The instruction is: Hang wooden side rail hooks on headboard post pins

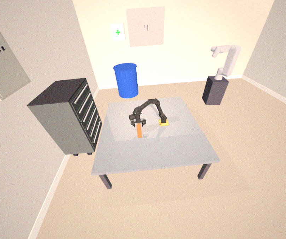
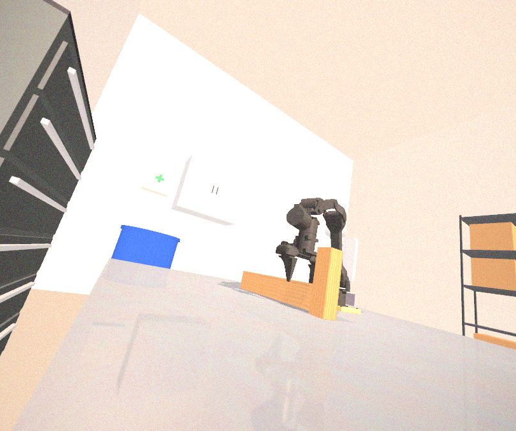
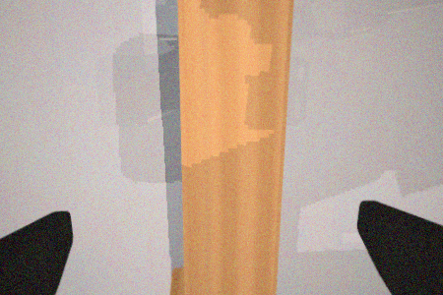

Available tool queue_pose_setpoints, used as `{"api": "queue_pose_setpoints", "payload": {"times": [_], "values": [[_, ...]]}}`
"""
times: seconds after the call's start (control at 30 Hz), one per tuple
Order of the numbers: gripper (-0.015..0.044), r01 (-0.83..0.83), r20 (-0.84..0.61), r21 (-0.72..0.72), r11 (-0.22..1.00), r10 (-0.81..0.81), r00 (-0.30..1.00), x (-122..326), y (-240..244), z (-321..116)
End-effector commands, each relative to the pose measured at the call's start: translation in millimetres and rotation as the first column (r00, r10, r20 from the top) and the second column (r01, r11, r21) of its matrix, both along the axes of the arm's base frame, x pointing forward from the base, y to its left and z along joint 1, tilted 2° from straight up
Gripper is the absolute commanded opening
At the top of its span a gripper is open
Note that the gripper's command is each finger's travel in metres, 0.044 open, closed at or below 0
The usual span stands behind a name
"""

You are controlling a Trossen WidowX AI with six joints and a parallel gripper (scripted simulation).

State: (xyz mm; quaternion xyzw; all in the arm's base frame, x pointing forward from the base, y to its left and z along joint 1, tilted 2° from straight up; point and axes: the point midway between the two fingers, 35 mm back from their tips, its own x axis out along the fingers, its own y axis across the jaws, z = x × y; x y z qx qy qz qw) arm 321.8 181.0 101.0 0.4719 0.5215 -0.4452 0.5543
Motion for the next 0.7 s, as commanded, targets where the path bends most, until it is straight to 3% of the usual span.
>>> {"api": "queue_pose_setpoints", "payload": {"times": [0.0, 0.1, 0.67], "values": [[0.044, 0.0, -0.009, -0.002, 1.0, 0.0, 1.0, 0.3, -11.4, 0.3], [0.044, 0.0, -0.009, -0.004, 1.0, 0.0, 1.0, 3.0, -29.5, 0.4], [0.044, 0.01, -0.015, -0.009, 1.0, -0.011, 1.0, 3.5, -27.1, -1.7]]}}
